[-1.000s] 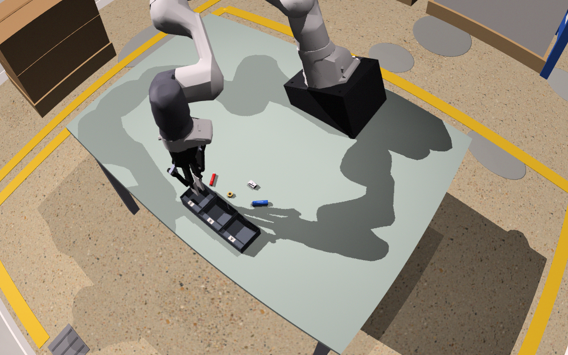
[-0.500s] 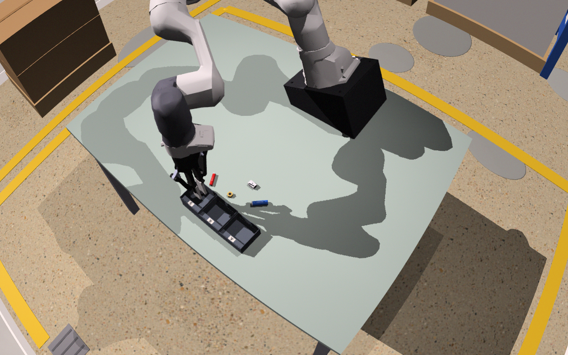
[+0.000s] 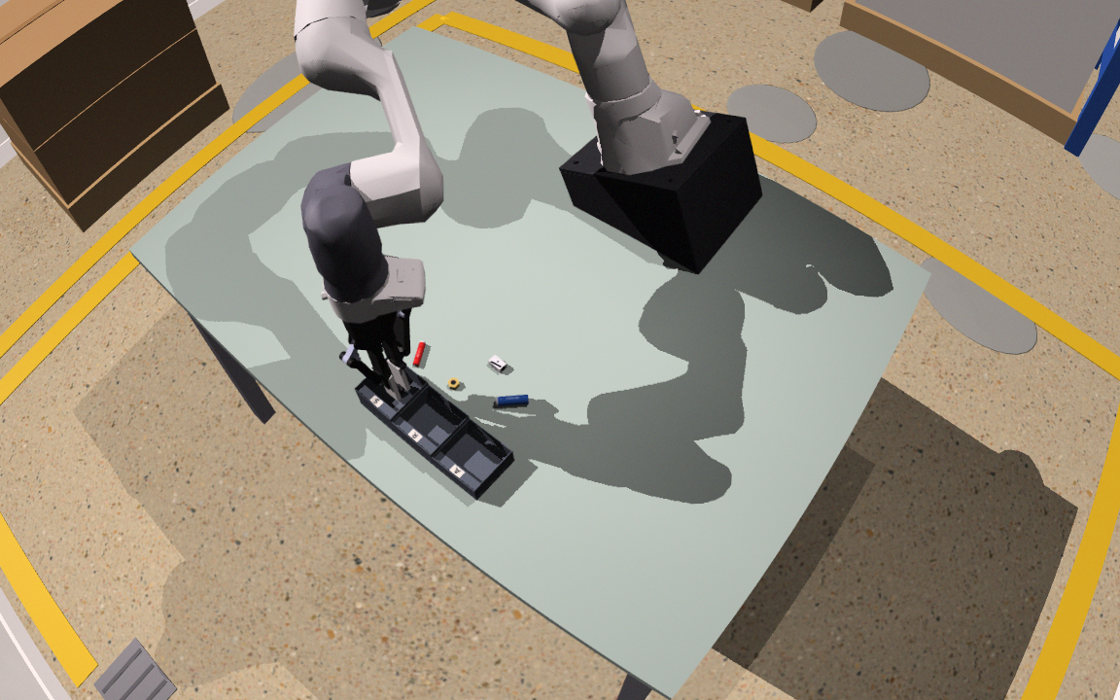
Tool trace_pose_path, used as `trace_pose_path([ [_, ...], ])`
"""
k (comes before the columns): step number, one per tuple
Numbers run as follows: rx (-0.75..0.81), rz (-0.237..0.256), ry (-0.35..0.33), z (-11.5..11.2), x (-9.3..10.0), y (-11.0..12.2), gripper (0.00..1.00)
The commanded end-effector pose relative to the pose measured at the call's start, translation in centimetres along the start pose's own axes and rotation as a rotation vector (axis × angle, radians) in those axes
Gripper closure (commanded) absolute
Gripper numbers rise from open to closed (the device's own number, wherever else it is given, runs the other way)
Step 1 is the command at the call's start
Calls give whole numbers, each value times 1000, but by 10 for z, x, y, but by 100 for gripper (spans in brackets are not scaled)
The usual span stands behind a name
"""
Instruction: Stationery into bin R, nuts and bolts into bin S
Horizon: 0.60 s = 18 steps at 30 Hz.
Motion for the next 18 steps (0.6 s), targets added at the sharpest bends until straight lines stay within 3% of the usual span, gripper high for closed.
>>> trace_pose_path([
  [1, -7, -8, -1, 0, 0, 3, 93],
  [12, -7, -8, -1, 0, 0, 4, 93],
  [13, -7, -8, -1, 0, 0, 4, 81],
  [18, -7, -8, -1, 0, 0, 4, 81],
])
Point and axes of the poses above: the point where the finger pads meet when closed, its own x axis back along the fingers, its own y axis across the jaws, z = x × y, the point moved 7 cm from there along x, back along the fingers, and after that the axes turned 9 degrees about x, right-handed, at the moved point
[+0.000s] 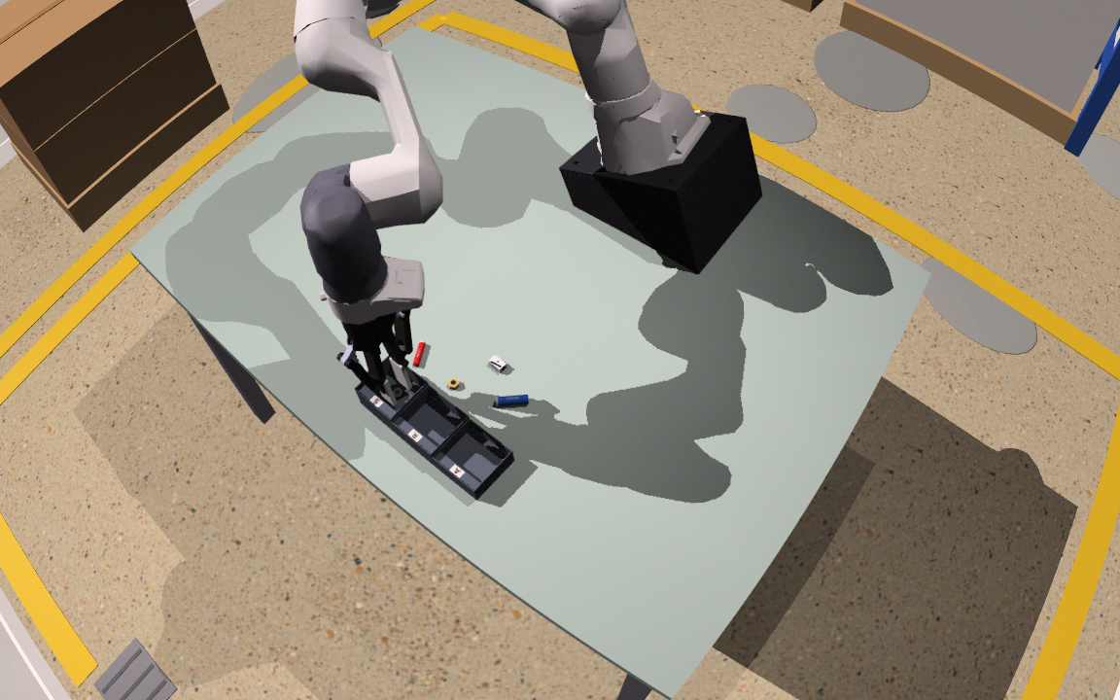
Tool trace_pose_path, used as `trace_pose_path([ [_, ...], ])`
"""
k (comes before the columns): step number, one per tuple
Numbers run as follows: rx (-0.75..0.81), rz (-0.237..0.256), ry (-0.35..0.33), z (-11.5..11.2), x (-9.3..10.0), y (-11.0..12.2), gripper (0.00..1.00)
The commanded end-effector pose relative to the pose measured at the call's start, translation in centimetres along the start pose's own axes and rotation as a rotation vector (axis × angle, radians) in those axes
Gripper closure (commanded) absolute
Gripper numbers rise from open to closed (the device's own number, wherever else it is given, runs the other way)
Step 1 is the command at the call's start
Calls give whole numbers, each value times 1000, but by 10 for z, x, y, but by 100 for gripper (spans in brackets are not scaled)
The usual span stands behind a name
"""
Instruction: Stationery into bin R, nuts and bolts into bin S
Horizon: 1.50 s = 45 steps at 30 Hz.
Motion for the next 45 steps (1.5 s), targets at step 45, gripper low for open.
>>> trace_pose_path([
  [45, -5, -3, 0, 0, 51, 1, 81],
])
Point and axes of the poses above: the point where the finger pads meet when closed, its own x axis back along the fingers, its own y axis across the jaws, z = x × y, the point moved 7 cm from there along x, back along the fingers, and after that the axes turned 9 degrees about x, right-handed, at the moved point
